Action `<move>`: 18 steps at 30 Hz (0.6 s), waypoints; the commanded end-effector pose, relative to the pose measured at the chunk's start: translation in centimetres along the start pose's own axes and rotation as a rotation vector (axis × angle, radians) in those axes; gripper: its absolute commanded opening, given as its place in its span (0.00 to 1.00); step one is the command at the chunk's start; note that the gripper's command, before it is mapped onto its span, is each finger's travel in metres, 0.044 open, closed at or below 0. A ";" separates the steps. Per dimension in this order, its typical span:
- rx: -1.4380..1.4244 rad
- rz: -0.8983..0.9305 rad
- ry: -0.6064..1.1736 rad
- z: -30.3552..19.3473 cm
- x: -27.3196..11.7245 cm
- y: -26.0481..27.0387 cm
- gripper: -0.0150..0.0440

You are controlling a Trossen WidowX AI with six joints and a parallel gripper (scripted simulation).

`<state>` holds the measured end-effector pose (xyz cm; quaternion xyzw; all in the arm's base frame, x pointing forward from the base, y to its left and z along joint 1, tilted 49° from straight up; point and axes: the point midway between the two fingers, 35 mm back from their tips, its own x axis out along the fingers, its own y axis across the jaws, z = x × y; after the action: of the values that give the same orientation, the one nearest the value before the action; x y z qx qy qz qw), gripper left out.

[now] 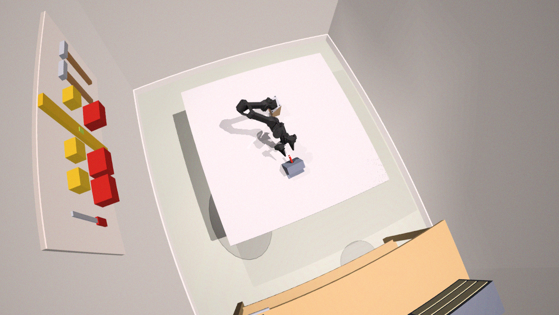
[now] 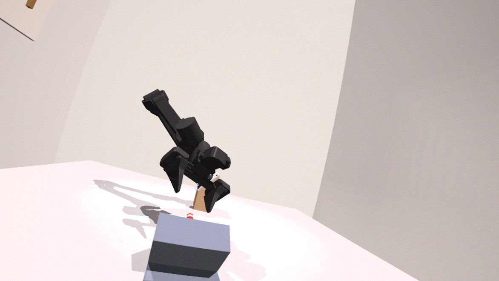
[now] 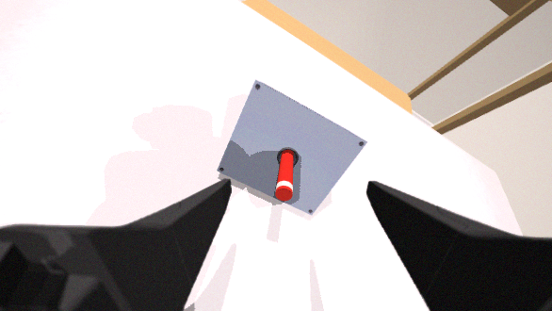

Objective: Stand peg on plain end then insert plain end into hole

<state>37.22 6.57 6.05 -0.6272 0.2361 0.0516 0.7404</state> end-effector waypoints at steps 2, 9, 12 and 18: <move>0.003 0.000 0.002 0.0 -0.6 0.0 1.00; 0.003 0.000 0.001 0.0 -1.4 0.0 1.00; 0.002 0.000 0.001 0.0 -1.7 0.0 1.00; 0.002 0.000 0.000 0.1 -2.3 0.0 1.00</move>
<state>35.58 7.17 6.95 -0.6279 0.2352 0.0522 0.7400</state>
